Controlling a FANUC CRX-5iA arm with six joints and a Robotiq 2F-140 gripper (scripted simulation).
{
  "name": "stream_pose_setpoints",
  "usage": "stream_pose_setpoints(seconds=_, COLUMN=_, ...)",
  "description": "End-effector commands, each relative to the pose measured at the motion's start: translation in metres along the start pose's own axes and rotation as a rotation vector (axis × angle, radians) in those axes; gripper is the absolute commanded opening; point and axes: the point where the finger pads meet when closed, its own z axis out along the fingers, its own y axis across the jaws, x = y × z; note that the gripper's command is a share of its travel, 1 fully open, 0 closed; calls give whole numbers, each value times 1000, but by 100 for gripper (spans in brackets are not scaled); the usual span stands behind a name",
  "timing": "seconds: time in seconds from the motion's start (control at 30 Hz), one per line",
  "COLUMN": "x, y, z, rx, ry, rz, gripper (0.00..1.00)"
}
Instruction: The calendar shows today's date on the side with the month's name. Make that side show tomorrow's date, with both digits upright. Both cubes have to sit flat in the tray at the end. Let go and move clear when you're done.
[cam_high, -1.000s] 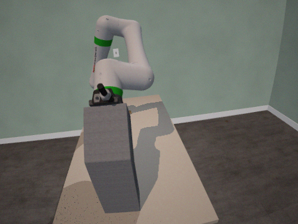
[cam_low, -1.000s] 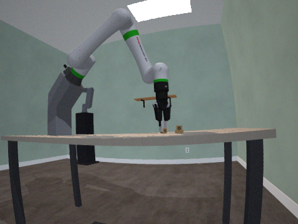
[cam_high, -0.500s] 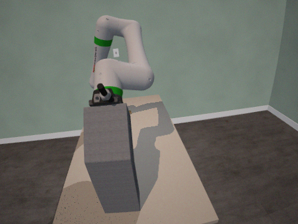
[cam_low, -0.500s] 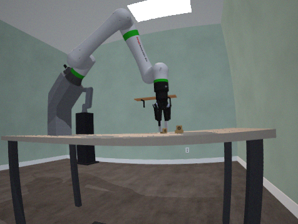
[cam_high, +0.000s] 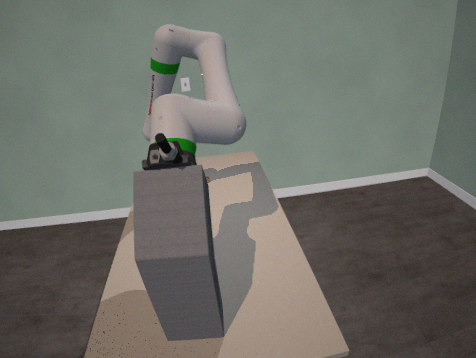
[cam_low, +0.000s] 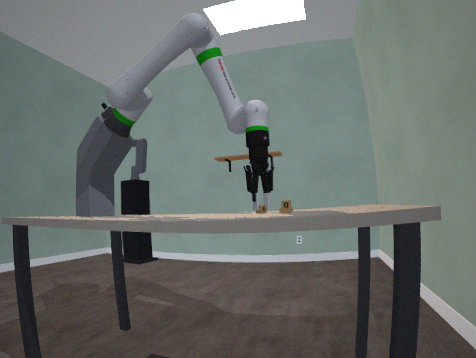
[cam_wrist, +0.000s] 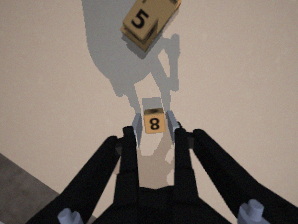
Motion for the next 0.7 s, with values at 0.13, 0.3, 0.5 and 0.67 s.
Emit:
stream_pose_setpoints(seconds=0.13, x=0, y=0, z=-7, rx=0, ry=0, rz=0, gripper=36)
stream_pose_setpoints(seconds=0.3, x=0, y=0, z=-28, rx=0, ry=0, rz=0, gripper=36)
stream_pose_setpoints(seconds=0.5, x=0, y=0, z=-60, rx=0, ry=0, rz=0, gripper=36)
stream_pose_setpoints(seconds=0.67, x=0, y=0, z=-74, rx=0, ry=0, rz=0, gripper=36)
